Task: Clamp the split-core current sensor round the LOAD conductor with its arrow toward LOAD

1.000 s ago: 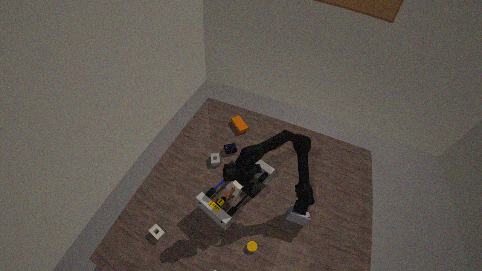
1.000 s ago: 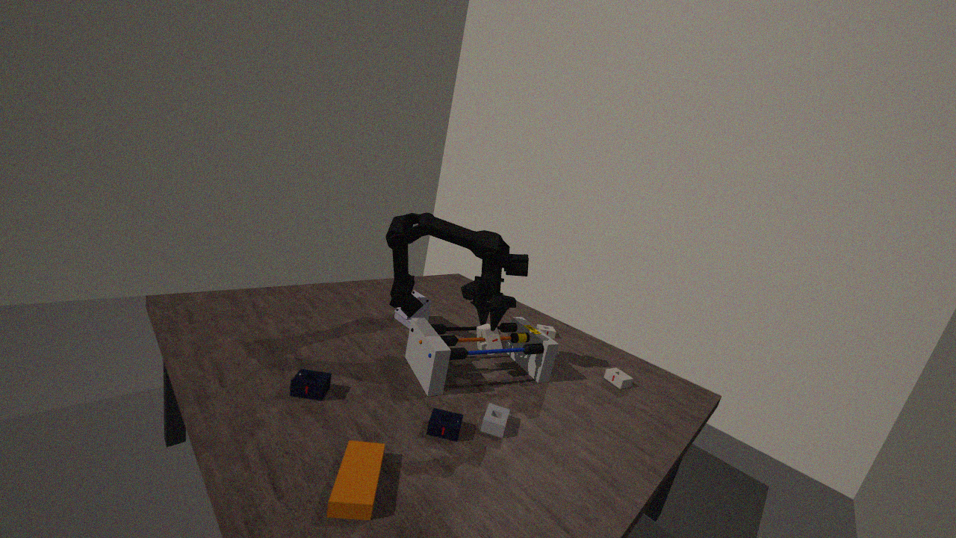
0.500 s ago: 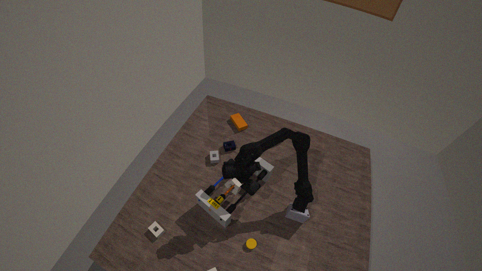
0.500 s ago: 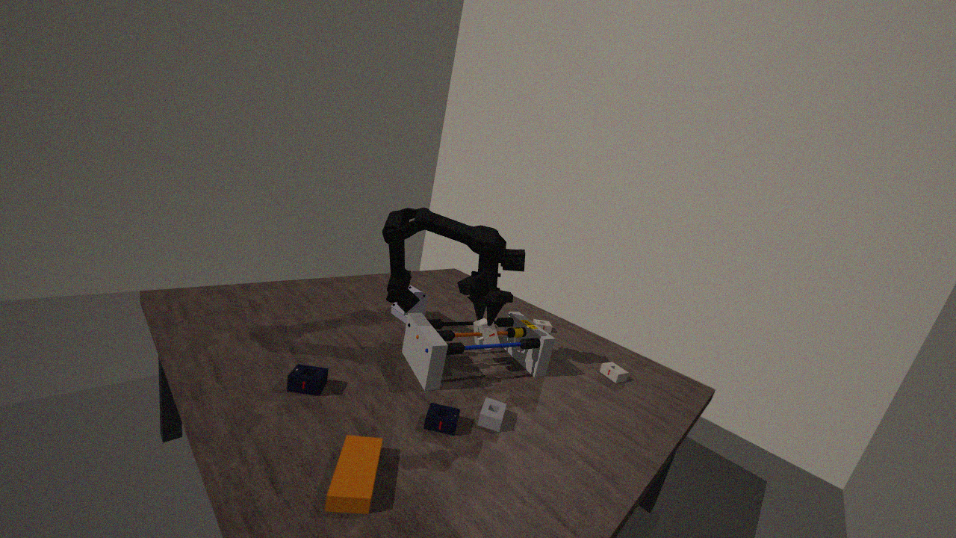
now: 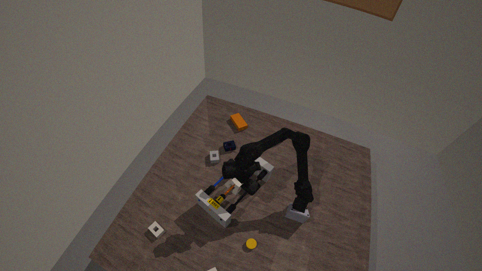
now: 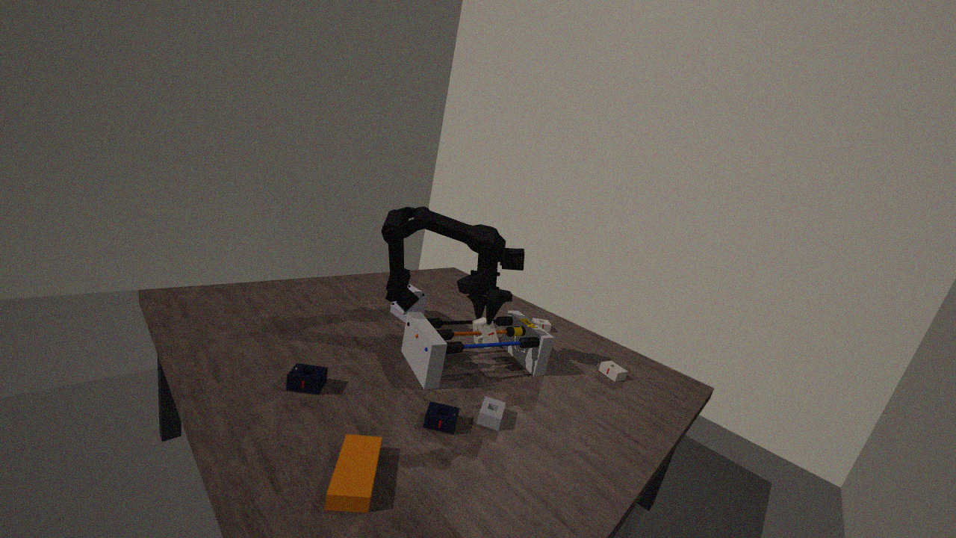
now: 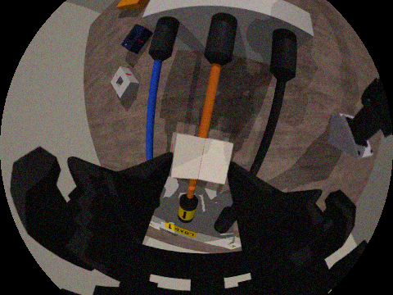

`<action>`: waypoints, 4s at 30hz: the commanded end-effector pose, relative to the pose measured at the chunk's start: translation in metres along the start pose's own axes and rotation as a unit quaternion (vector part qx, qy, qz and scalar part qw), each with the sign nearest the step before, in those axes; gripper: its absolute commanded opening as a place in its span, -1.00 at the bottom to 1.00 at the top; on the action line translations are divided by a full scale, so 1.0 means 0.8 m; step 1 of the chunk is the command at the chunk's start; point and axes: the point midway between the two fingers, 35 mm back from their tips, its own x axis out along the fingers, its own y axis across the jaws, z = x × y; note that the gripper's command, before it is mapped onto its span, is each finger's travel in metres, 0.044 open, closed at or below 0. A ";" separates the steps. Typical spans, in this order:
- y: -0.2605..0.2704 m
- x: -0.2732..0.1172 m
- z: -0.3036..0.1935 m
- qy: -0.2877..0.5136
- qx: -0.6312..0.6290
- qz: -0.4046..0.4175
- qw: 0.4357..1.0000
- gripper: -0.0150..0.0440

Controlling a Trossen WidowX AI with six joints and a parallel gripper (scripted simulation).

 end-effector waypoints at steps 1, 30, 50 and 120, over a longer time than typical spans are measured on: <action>0.002 0.000 -0.001 0.001 0.002 -0.007 1.000 -0.49; 0.015 0.008 0.003 -0.004 -0.005 -0.102 0.995 0.58; 0.007 0.048 0.002 -0.002 0.000 -0.095 0.995 1.00; 0.003 0.081 0.001 0.001 0.005 -0.095 0.995 -0.49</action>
